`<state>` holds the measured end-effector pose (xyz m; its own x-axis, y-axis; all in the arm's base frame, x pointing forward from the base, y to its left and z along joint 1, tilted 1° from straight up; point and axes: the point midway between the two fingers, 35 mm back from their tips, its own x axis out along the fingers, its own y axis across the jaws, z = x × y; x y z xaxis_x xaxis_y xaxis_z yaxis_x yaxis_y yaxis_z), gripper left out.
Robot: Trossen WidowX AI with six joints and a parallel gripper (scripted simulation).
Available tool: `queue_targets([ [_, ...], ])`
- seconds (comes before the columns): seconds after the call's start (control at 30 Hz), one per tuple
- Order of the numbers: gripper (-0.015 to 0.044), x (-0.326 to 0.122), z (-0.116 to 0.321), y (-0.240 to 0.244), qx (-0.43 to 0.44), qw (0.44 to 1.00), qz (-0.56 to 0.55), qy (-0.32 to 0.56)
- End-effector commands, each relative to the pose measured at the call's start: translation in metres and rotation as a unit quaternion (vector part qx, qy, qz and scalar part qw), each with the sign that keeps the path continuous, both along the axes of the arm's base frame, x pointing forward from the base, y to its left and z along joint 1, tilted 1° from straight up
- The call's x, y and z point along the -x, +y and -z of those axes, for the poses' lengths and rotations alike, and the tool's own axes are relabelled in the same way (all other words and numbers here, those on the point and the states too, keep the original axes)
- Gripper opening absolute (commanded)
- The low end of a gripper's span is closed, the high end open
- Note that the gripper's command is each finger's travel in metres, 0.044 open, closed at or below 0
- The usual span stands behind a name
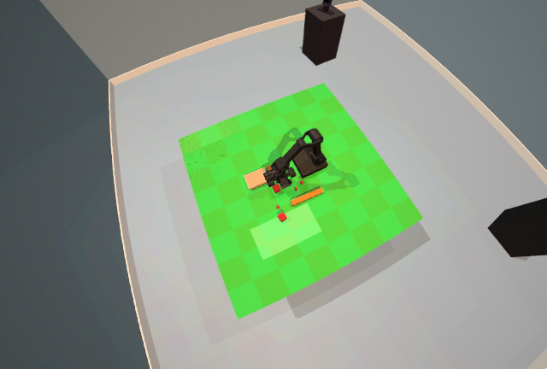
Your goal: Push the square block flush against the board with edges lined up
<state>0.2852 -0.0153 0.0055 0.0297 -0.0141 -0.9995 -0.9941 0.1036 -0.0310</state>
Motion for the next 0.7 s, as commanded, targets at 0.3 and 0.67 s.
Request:
queue_targets([
  [0.3, 0.0, 0.002, 0.003, -0.014, 0.001, 1.0, -0.004, 0.002],
  [0.67, 0.0, 0.002, 0.003, -0.017, 0.001, 1.0, -0.004, 0.002],
])
